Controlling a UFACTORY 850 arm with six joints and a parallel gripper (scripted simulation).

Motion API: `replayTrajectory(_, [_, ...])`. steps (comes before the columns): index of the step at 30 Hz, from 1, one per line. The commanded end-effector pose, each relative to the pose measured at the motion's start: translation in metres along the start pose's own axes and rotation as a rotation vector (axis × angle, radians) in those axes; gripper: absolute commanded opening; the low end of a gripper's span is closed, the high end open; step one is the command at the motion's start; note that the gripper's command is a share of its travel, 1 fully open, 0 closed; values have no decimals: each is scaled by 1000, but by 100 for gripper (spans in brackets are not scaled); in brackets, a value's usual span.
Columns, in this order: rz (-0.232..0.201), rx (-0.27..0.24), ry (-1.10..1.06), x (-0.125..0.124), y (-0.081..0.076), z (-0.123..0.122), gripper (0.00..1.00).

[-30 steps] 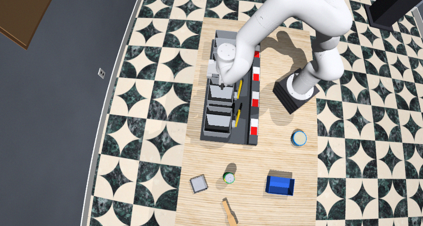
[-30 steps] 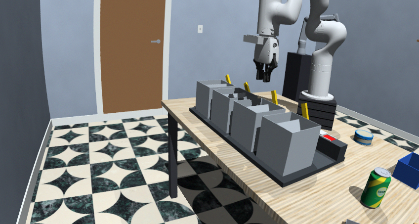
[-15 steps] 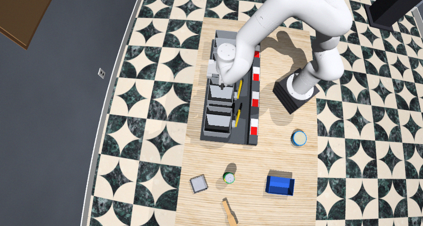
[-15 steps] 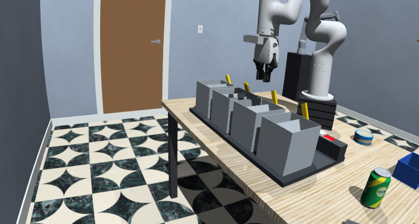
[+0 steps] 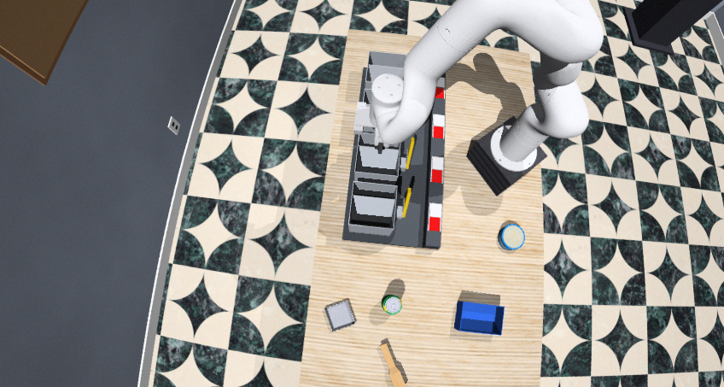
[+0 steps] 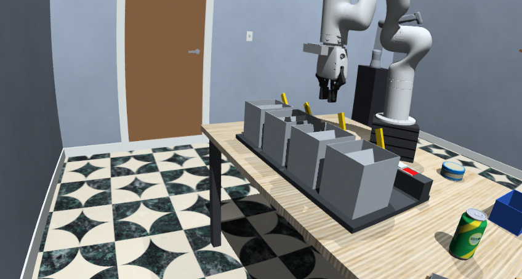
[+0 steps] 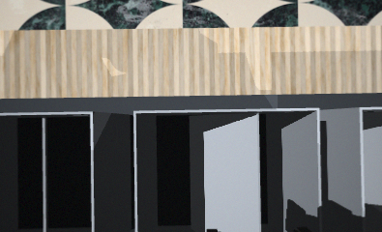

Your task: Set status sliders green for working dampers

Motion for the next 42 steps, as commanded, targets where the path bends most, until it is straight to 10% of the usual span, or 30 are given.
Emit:
replayTrajectory(1, [1, 2, 0, 0, -1, 1, 39])
replayTrajectory(23, [1, 2, 0, 1, -1, -1, 39])
replayTrajectory(42, [0, 1, 0, 79, 1, -106, 39])
Point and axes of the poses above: the point where the finger pads meet when closed, its own y axis out along the fingers, its own x axis across the jaws, z = x × y, the point moved 7 cm from there along -y, back along the fingers, and after that the axes turned 6 degrees about y, right-handed, at the moved point
